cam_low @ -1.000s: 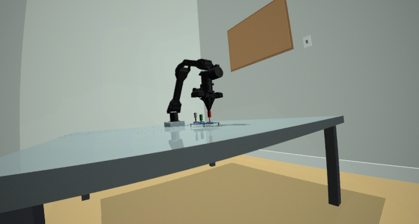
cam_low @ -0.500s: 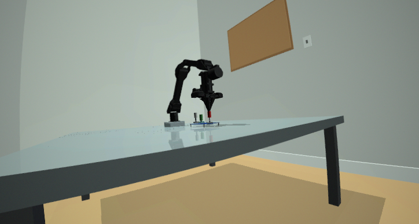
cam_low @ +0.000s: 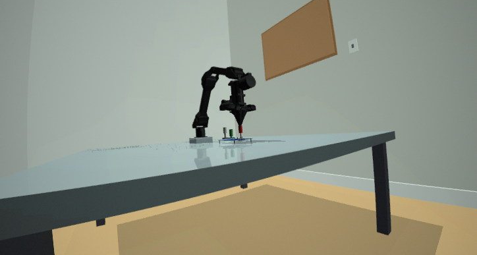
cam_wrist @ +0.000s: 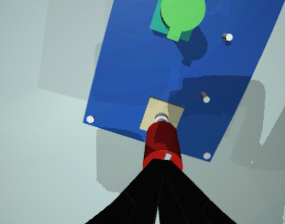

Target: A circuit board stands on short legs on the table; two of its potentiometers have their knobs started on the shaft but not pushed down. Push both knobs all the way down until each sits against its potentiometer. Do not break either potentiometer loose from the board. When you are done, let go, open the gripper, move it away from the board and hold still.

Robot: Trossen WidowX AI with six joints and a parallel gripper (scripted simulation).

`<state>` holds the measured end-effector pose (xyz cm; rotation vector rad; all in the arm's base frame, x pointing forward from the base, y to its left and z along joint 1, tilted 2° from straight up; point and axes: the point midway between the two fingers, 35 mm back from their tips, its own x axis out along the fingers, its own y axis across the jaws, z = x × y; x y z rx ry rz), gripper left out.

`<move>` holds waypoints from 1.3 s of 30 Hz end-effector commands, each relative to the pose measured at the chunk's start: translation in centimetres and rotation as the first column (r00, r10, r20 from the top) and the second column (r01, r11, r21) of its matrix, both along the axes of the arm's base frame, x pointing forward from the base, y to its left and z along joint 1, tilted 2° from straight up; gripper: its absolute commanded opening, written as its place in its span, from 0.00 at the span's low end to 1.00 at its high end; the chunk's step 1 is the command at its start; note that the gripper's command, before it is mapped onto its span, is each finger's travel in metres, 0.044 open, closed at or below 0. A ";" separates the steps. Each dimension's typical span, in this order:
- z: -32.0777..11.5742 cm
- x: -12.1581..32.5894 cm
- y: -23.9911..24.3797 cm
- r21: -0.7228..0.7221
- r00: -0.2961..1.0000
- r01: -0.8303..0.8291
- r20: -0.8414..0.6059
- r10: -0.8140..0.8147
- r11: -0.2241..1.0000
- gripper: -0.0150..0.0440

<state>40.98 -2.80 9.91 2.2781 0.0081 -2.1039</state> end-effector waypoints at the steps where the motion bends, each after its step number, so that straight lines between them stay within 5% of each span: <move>1: -1.7 0.2 0.0 0.006 1.000 0.004 -0.018 -0.004 1.000 0.25; 39: -3.0 0.3 0.0 0.006 1.000 0.004 -0.018 -0.004 1.000 0.25</move>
